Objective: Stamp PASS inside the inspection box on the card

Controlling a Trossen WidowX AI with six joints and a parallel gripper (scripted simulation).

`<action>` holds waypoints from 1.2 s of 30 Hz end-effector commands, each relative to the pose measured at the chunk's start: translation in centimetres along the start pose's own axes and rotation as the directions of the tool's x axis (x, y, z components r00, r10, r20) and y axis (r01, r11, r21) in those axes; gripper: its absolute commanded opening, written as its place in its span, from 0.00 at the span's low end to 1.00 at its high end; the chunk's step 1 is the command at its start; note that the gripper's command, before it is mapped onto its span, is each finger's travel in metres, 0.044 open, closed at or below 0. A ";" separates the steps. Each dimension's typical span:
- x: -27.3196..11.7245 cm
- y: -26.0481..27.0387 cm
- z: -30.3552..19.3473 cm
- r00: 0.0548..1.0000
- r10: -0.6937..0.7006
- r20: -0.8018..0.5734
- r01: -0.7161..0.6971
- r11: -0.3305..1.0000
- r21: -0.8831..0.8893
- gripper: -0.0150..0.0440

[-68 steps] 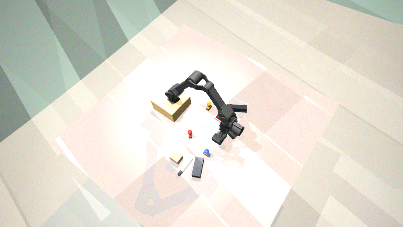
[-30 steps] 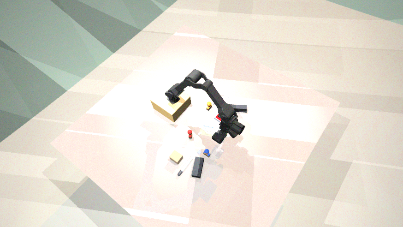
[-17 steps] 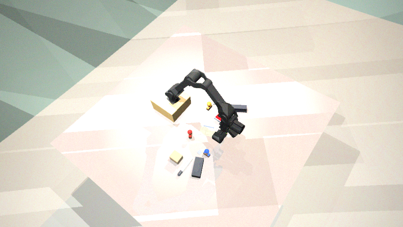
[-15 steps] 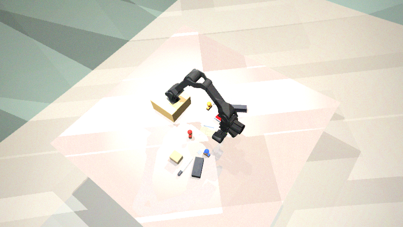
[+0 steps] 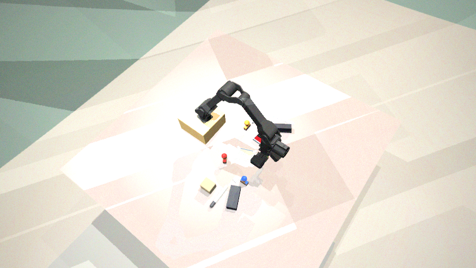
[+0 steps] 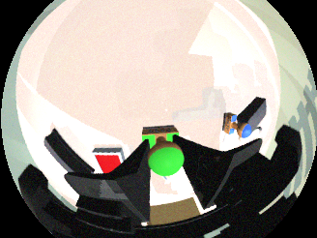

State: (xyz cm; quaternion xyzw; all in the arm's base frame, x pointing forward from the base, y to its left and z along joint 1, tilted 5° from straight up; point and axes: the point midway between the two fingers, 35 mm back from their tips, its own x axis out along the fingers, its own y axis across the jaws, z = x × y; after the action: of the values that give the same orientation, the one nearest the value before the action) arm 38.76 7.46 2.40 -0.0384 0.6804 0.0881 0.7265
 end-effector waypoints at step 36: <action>-2.3 0.1 0.0 1.000 0.005 0.008 -0.005 1.000 -0.004 0.25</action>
State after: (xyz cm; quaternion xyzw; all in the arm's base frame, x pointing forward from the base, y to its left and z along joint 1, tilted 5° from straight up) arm 38.60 7.30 4.17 -0.0382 0.6806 0.0884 0.7263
